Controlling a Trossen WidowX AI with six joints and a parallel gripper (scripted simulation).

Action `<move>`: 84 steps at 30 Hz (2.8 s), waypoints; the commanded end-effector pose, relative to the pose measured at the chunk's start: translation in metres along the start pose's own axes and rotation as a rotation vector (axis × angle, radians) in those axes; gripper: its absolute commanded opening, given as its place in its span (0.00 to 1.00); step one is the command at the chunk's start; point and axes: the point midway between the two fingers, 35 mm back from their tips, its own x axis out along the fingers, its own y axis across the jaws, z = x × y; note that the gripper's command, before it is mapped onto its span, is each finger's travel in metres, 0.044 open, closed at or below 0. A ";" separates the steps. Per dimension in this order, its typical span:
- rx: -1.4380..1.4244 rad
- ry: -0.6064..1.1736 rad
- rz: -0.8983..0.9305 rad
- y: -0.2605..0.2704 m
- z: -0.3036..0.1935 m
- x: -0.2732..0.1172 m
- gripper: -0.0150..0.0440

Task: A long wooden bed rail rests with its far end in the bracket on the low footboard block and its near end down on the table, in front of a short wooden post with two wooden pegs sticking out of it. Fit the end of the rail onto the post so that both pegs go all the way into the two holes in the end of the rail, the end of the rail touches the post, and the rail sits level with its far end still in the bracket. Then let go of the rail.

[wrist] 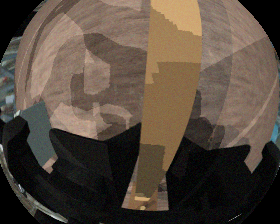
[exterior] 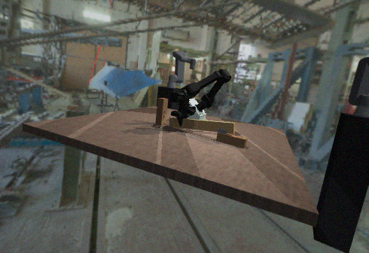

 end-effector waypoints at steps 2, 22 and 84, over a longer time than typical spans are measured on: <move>-0.010 -0.005 -0.016 -0.006 0.001 -0.007 0.25; -0.010 -0.005 -0.017 -0.010 0.001 -0.017 0.25; -0.010 -0.003 -0.017 -0.009 0.001 -0.043 0.25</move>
